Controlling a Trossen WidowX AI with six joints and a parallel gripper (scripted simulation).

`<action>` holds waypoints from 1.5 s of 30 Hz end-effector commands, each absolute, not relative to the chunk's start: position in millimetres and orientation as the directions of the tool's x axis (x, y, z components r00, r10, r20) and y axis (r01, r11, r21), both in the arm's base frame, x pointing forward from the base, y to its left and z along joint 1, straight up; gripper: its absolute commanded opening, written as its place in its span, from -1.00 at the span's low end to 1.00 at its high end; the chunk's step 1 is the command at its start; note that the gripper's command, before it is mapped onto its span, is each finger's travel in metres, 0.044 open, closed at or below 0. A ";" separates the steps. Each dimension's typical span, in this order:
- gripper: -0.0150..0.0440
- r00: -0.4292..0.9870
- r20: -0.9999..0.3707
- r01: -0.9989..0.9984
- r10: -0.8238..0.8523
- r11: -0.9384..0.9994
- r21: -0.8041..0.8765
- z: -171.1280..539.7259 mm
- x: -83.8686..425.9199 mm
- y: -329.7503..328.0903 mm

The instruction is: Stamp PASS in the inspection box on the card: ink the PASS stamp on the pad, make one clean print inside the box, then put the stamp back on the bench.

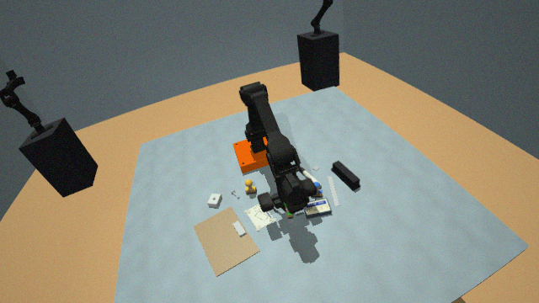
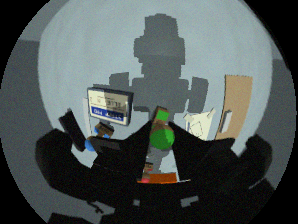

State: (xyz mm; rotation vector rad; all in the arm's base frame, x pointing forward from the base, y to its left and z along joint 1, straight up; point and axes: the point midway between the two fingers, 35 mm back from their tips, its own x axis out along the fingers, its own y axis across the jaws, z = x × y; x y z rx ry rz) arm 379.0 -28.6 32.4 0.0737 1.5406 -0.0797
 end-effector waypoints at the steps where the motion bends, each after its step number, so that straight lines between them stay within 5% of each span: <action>1: -0.49 0.034 -0.999 0.098 -0.006 0.995 -0.003 36.9 380.1 -28.7; 45: -0.49 0.034 -0.999 0.098 -0.008 0.995 -0.005 58.3 380.9 -28.5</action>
